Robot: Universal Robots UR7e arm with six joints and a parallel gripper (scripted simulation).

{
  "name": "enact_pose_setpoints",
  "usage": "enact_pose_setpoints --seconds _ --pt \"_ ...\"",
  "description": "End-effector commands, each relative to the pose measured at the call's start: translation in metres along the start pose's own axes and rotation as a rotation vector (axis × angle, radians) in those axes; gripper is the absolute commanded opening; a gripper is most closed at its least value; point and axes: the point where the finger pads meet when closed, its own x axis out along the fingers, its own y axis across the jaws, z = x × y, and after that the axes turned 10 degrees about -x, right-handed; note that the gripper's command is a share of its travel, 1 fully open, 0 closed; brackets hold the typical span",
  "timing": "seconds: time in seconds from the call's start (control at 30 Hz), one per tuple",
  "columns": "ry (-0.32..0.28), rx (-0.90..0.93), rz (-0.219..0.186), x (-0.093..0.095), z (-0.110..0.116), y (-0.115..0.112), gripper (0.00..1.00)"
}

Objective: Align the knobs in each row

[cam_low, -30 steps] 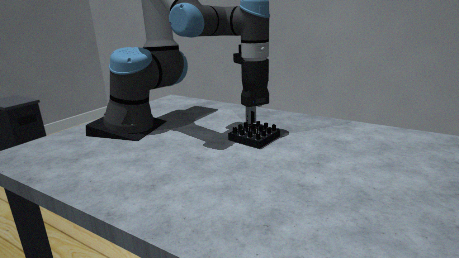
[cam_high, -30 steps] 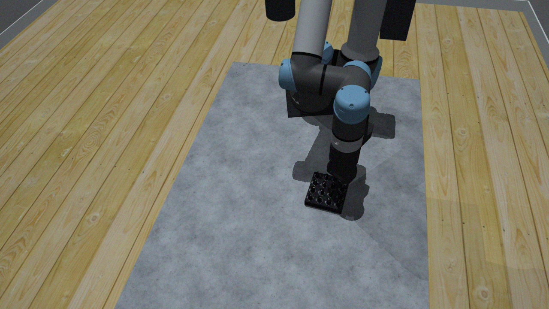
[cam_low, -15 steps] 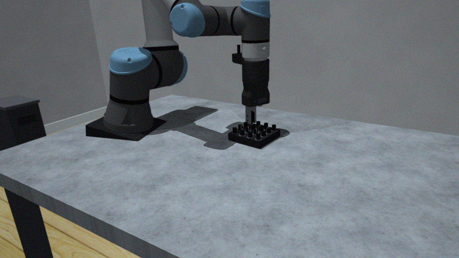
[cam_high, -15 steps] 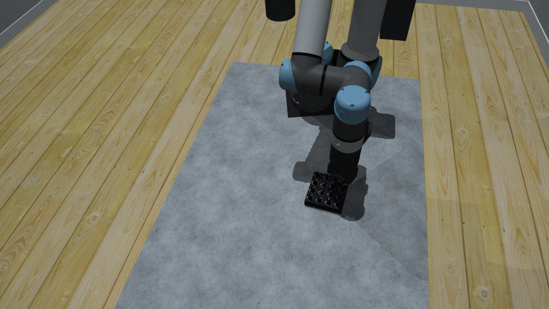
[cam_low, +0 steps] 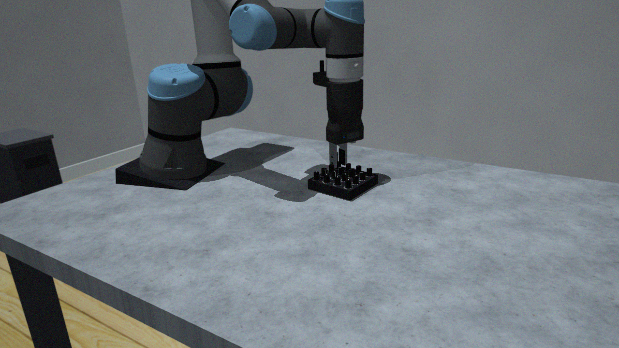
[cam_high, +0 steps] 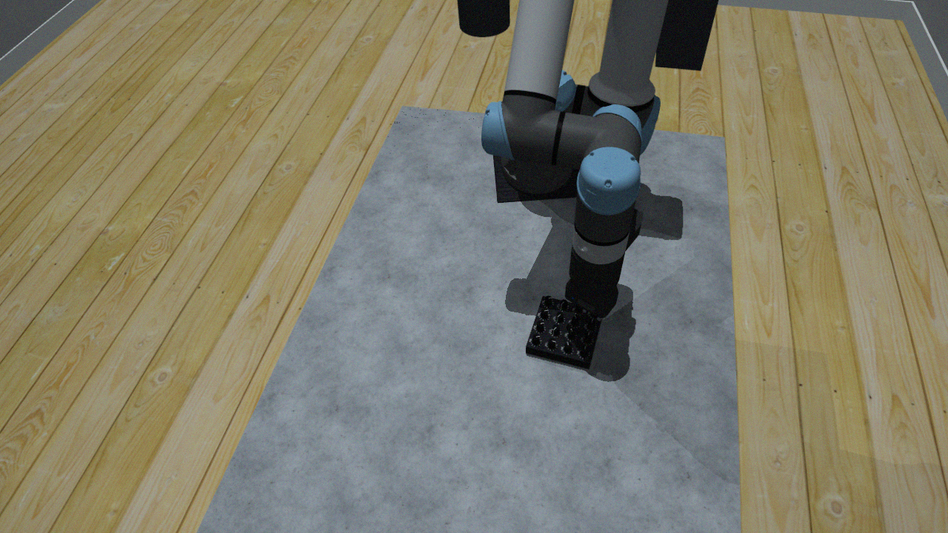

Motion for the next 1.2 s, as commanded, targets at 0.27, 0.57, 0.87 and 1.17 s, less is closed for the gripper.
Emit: enact_pose_setpoints --seconds 0.27,0.57,0.87,1.17 --pt "-0.001 0.0 0.0 0.0 0.0 0.0 0.46" --pt "-0.001 0.0 0.0 -0.001 0.0 0.0 0.46" --pt "-0.001 0.0 0.0 -0.011 0.0 0.0 0.46" --pt "-0.001 0.0 0.0 -0.034 0.0 0.0 0.46"
